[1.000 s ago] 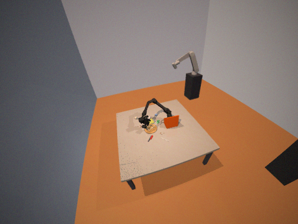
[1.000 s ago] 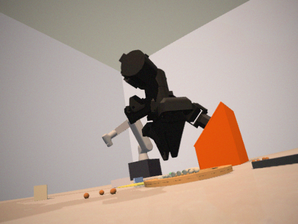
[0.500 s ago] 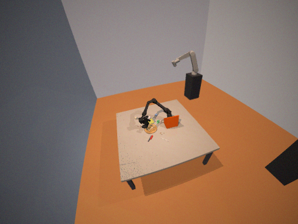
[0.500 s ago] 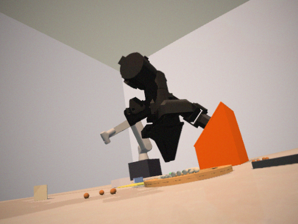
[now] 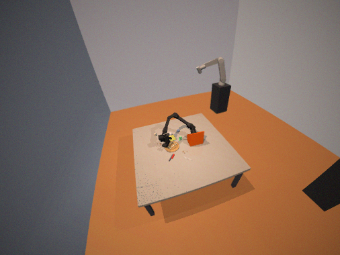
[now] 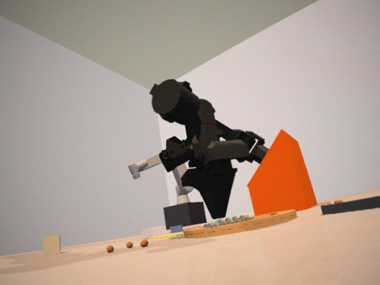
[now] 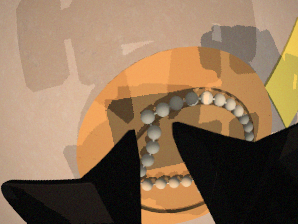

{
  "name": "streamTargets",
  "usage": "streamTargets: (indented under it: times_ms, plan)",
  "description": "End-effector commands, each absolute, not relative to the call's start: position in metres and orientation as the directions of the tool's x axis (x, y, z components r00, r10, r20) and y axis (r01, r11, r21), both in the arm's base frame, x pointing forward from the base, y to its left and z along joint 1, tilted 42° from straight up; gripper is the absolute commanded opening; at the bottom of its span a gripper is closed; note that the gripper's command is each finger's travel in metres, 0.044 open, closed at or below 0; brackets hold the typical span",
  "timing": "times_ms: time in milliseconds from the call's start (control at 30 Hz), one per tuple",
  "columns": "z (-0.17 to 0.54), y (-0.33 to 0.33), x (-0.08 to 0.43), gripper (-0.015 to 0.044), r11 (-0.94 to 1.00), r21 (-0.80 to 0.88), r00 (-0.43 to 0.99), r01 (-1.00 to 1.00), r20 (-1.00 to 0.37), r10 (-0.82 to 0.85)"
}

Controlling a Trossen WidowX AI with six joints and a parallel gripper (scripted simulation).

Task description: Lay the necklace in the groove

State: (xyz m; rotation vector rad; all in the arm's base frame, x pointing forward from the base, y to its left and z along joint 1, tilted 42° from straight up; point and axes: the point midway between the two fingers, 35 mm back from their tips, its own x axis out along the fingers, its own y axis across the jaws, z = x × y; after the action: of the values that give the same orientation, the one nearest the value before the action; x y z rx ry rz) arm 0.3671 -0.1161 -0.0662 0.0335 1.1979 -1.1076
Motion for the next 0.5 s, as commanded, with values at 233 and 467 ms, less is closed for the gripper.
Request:
streamTargets:
  times_ms: [233, 467]
  plan:
    - [-0.0715, -0.1198, 0.365, 0.0067, 0.511, -0.512, -0.065, 0.69, -0.748, -0.661]
    - [-0.0715, -0.1198, 0.365, 0.0, 0.511, -0.512, -0.065, 0.69, -0.748, -0.661]
